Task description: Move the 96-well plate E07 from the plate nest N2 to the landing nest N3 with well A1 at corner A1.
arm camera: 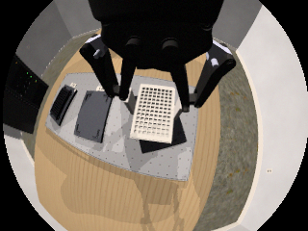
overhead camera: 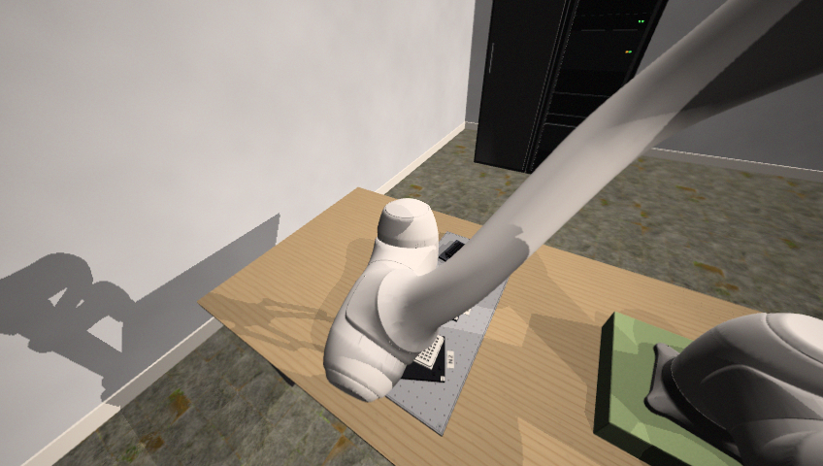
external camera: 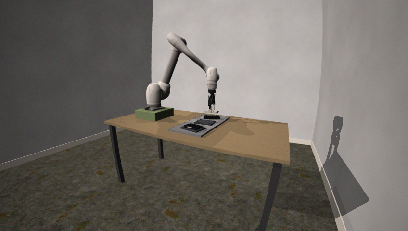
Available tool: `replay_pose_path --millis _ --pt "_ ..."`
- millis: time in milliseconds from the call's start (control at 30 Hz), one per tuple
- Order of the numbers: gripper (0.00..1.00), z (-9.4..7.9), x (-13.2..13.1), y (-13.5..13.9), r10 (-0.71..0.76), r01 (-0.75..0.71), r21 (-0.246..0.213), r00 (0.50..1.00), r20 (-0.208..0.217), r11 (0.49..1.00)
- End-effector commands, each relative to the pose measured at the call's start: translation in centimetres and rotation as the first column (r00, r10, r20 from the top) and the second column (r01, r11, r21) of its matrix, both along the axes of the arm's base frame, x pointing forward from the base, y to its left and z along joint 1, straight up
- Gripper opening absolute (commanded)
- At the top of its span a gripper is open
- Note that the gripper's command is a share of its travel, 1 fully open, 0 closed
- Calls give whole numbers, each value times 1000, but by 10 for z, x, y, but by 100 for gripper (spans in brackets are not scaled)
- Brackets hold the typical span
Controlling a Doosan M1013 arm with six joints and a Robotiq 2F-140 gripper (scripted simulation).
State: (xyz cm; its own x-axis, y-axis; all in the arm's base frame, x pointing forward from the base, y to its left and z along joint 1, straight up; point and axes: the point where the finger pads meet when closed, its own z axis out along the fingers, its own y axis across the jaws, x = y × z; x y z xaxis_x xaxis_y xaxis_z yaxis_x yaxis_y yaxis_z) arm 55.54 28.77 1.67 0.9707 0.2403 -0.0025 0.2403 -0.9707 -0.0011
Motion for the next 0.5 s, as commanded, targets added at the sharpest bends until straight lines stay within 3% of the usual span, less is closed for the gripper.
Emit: replay_pose_path --millis 0,467 --pt "0 0 2 -5 0 0 0 1000 0 1000" --pt "0 0 21 -68 0 0 0 1000 0 1000"
